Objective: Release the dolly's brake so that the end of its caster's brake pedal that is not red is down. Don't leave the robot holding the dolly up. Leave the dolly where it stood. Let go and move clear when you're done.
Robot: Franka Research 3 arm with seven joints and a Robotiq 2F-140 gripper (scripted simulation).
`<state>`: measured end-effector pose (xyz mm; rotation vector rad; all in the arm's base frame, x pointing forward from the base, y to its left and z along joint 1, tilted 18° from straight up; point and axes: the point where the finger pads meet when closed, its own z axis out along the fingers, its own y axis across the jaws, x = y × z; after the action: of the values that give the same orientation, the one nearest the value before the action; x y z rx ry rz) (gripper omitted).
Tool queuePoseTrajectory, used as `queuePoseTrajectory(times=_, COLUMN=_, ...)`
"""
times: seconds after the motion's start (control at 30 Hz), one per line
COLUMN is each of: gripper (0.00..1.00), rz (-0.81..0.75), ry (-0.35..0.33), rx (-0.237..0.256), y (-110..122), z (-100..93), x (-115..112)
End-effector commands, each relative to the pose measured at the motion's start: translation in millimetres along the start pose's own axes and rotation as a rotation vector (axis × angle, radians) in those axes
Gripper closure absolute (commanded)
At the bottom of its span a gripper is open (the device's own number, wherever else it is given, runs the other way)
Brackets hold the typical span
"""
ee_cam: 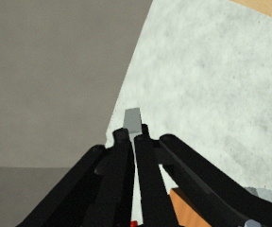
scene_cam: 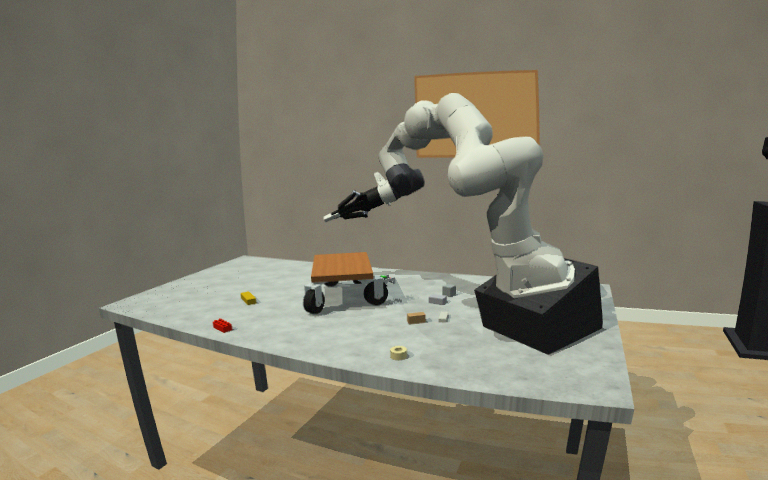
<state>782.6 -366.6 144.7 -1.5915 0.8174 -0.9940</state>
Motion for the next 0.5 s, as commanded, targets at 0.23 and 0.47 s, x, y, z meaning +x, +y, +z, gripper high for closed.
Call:
queuePoseTrajectory(times=0.23, gripper=1.00, rz=-0.083, ry=-0.162, rx=-0.363, y=-11.5, z=-68.3, x=-112.4)
queuePoseTrajectory(times=0.47, gripper=1.00, rz=-0.117, ry=-0.292, rx=-0.598, y=-19.3, z=-113.8, x=-192.2)
